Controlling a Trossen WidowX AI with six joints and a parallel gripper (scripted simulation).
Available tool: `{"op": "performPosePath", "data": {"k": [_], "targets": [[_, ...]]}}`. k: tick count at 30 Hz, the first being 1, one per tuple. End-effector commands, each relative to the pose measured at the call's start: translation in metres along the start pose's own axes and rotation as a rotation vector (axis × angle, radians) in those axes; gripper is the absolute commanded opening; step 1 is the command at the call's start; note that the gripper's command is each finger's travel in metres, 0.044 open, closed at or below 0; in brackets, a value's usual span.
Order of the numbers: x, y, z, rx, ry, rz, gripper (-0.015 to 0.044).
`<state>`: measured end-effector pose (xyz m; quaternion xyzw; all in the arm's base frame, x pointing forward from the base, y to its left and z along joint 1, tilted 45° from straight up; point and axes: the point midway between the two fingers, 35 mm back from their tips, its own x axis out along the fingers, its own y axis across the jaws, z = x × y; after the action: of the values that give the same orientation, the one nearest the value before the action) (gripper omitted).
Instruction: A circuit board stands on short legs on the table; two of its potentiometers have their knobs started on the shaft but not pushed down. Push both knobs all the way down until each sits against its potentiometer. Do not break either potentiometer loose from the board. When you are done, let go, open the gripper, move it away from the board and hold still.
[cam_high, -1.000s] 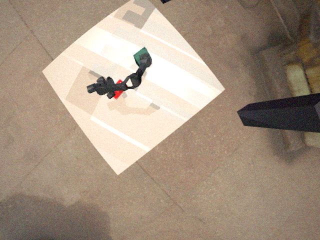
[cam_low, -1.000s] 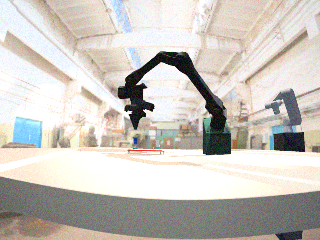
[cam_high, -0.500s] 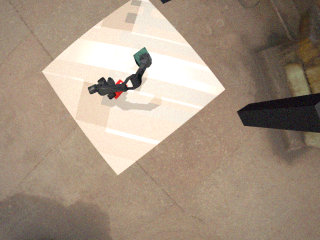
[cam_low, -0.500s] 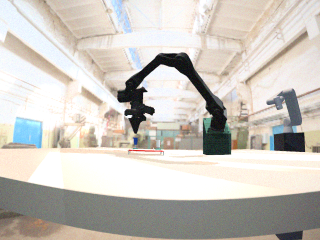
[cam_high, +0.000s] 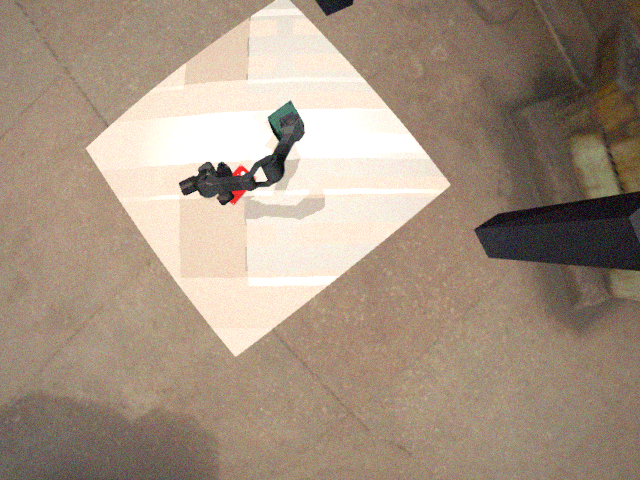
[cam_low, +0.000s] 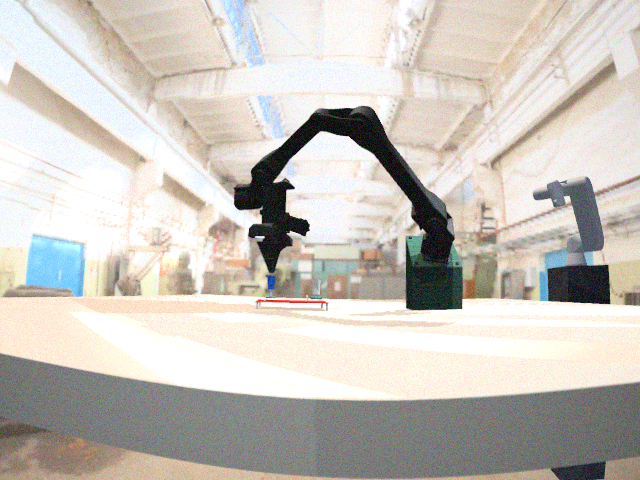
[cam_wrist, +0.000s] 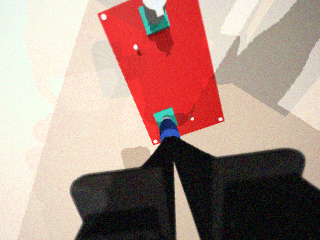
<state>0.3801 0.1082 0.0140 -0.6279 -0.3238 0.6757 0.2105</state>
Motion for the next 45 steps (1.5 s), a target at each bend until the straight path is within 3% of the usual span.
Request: {"op": "performPosePath", "data": {"k": [1, 45], "targets": [[0.0007, -0.0005, 0.0, 0.004, 0.0, -0.003, 0.0], [0.0077, -0.0006, 0.0, 0.004, 0.0, -0.004, 0.0]]}}
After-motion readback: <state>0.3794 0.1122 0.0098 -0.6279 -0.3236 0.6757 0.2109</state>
